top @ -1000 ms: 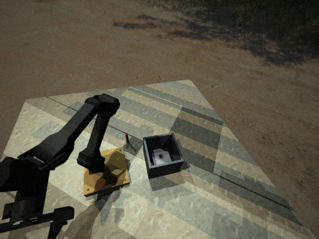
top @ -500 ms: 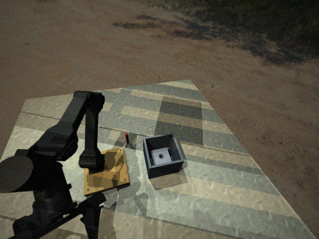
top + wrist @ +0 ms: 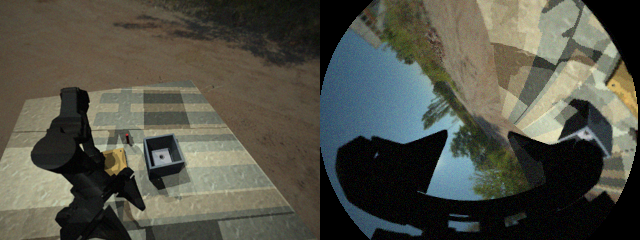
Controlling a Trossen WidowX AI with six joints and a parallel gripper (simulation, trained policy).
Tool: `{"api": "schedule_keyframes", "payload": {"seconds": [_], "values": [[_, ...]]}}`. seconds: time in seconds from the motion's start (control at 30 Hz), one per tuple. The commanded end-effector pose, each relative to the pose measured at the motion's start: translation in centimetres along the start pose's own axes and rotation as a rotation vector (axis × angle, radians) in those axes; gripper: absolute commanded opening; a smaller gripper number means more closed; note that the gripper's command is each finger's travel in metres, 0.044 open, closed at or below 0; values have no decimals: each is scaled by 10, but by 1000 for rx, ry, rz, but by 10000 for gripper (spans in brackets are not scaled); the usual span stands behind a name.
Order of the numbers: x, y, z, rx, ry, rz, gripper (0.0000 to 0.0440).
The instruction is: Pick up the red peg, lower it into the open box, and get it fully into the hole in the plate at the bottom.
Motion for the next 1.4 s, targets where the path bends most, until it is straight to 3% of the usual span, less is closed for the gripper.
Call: {"api": "schedule_keyframes", "payload": {"seconds": [0.0,0.67,1.37], "values": [[-21,-5,-4,-38,64,36,440],[-145,-60,-1,-306,436,180,440],[-218,-150,35,-654,666,267,440]]}}
Point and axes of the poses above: the point midway between the two fingers, 35 mm back from their tips, its own z axis back along the fingers, its own y axis across the jaws, x = y × z, the point moved 1 cm from there along z, back along the fingers, and after that the axes turned 9 degrees about z, right-handed, at the moved point
